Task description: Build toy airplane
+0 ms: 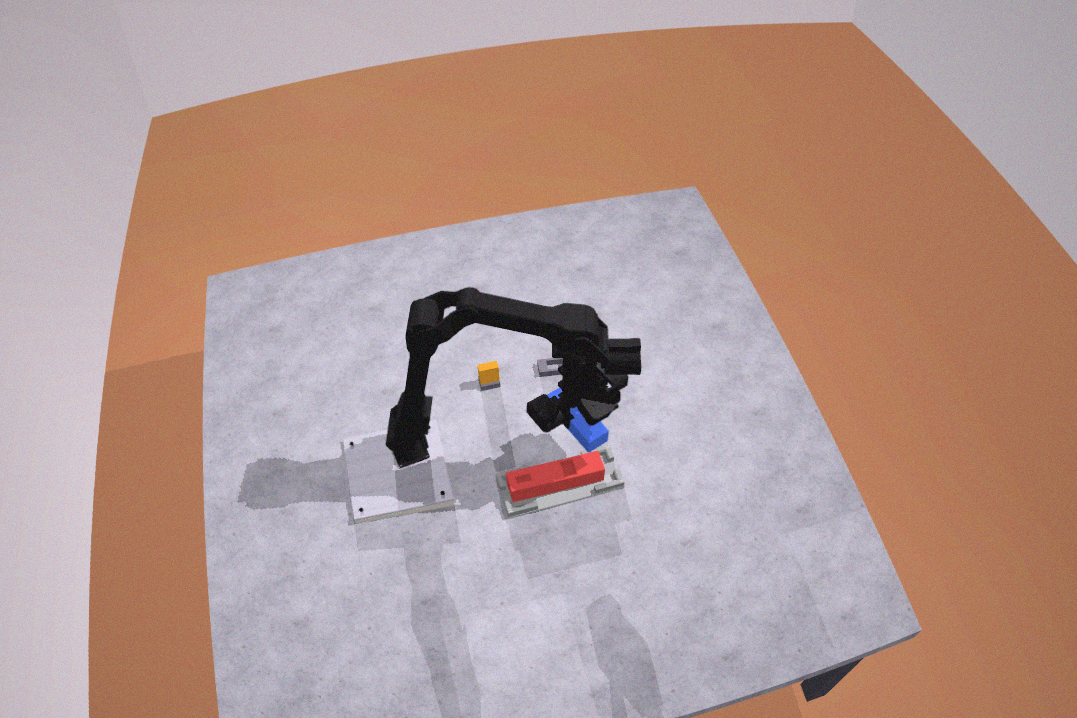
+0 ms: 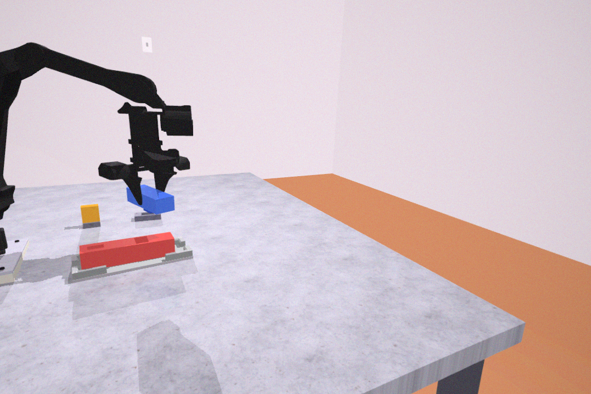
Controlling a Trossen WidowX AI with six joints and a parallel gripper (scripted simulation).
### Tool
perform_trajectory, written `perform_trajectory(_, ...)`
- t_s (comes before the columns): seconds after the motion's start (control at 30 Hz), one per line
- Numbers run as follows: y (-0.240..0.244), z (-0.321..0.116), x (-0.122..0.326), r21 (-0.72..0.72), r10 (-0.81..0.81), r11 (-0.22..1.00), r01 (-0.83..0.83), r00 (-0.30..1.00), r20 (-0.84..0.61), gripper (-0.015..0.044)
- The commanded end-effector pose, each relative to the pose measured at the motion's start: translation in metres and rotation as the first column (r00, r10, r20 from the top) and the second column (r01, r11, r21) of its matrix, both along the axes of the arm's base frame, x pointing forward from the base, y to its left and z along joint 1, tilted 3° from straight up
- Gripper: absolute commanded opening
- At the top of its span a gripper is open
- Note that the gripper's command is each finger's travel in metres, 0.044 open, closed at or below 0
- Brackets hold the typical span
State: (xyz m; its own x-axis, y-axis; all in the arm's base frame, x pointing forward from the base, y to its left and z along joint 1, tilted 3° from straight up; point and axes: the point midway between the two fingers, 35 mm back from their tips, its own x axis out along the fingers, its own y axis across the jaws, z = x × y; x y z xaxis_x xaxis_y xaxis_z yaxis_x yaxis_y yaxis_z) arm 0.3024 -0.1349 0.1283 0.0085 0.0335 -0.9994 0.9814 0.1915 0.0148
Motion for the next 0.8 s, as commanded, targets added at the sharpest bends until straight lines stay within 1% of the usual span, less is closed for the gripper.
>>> perform_trajectory(0.0,-0.012,-0.002,-0.008,-0.007,-0.079,0.997,0.079,0.997,-0.002,0.0)
perform_trajectory(0.47,-0.046,-0.012,-0.036,-0.006,-0.312,0.95,0.312,0.95,-0.013,0.0)
perform_trajectory(0.57,-0.049,-0.013,-0.039,-0.006,-0.335,0.942,0.335,0.942,-0.014,0.0)
perform_trajectory(0.77,-0.049,-0.013,-0.039,-0.006,-0.335,0.942,0.335,0.942,-0.014,0.0157)
